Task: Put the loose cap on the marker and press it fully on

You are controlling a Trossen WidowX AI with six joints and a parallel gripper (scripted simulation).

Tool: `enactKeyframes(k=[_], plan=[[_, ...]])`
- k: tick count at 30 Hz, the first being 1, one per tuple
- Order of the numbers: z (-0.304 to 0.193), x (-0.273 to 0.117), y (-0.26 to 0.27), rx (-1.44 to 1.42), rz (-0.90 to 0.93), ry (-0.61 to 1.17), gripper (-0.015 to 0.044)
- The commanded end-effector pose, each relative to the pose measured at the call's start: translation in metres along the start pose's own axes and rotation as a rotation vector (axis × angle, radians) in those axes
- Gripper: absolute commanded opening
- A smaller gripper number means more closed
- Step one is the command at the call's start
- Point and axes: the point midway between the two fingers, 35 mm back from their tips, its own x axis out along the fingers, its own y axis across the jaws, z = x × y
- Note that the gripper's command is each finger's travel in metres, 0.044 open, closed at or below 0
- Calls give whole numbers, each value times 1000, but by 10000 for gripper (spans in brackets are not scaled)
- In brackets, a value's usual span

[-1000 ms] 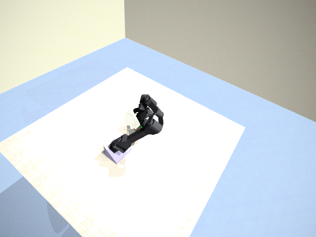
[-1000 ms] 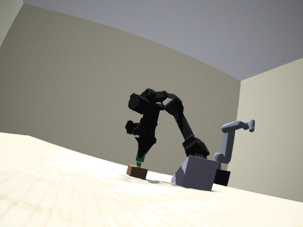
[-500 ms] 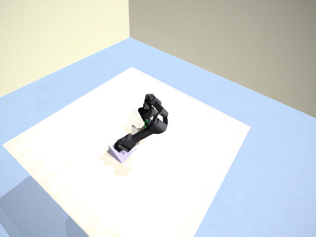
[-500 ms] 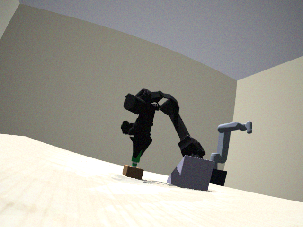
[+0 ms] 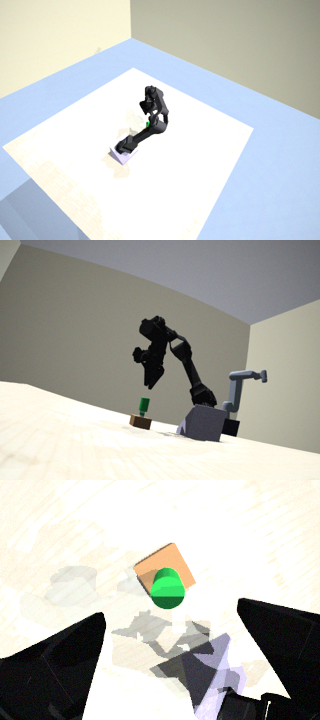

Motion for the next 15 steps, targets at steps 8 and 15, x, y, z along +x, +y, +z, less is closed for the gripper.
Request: enactKeyframes(k=[8,15], plan=[[-1,7,0,-456,-11,17,204],[-1,7,0,-456,-11,17,20]])
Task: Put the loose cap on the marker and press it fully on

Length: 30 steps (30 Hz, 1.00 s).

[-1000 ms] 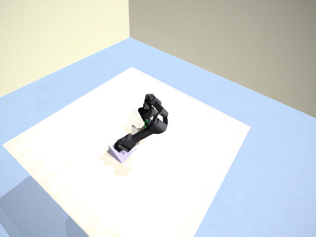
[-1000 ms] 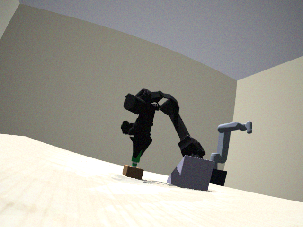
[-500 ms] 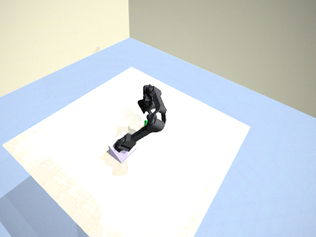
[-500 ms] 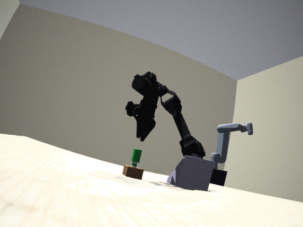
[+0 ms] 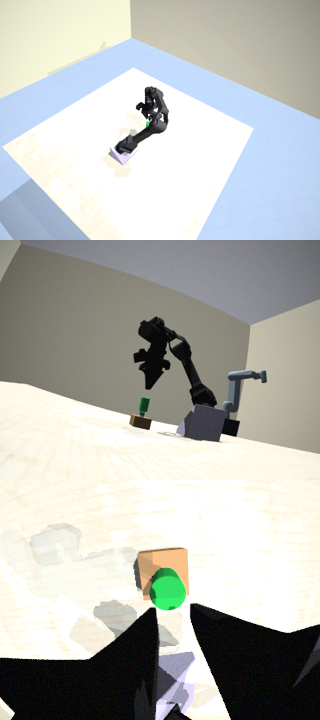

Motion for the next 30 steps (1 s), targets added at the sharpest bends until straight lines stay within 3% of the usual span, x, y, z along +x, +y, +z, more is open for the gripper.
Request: enactKeyframes(k=[1,30], plan=[[0,1,0,-20,-1,1,0],[0,26,0,-20,-2,1,0]])
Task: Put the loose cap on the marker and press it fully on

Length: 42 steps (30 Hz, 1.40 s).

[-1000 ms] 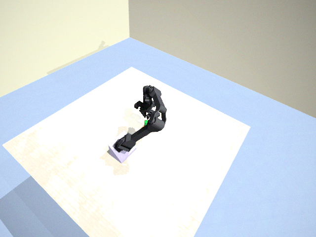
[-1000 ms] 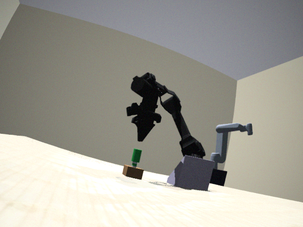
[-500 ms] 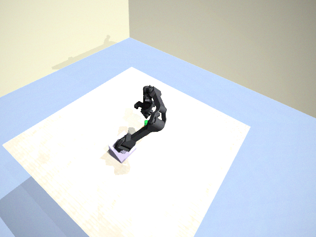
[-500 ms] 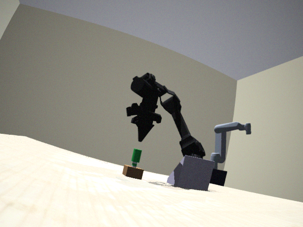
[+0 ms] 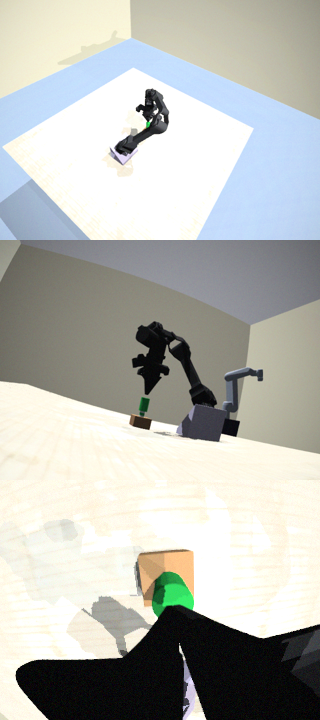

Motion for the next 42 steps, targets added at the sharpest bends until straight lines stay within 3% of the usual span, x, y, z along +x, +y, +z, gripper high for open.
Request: enactKeyframes(k=[1,12,24,31,36,42], plan=[[-1,8,-1,-4,-6,3,0],[-1,23,-1,-3,-7,3,0],[2,14,1,0,5,-14,0],[3,-64,3,-1,8,-12,0],[2,-72,2,-1,7,-11,0],[2,-72,2,-1,7,-11,157]])
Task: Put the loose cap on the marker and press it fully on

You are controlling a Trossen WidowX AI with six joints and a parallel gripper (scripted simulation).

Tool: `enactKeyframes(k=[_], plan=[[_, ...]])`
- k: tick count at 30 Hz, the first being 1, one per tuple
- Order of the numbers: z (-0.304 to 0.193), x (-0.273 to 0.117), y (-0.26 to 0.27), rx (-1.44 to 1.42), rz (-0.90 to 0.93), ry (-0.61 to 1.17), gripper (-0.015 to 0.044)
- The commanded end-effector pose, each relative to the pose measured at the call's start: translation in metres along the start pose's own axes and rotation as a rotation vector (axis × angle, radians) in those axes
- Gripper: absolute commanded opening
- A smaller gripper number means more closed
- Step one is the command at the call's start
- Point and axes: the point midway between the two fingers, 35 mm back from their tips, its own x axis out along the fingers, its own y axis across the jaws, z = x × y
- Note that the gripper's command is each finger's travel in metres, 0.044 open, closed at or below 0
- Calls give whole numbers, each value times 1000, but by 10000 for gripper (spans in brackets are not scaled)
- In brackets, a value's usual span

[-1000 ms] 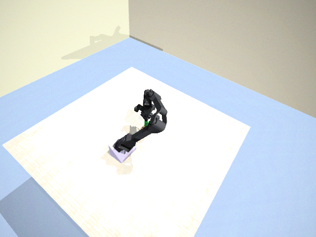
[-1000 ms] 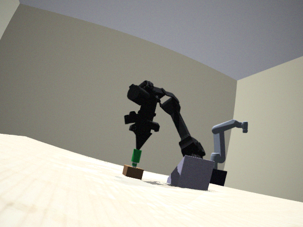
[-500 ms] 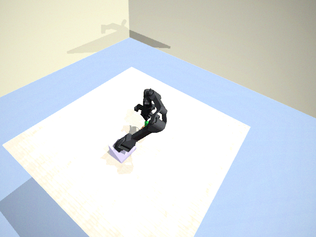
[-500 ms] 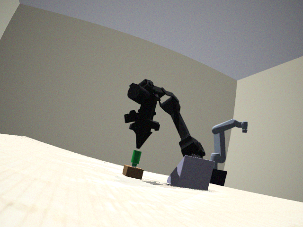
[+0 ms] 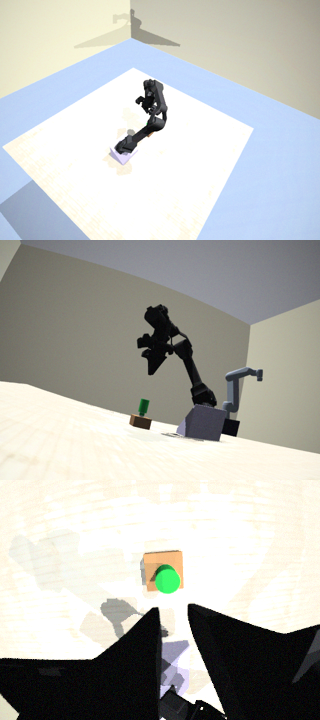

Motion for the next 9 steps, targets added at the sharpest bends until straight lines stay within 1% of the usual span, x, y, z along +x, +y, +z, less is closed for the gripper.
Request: enactKeyframes(k=[1,9], plan=[[-1,-1,0,4,1,7,184],[-1,-1,0,4,1,7,394]])
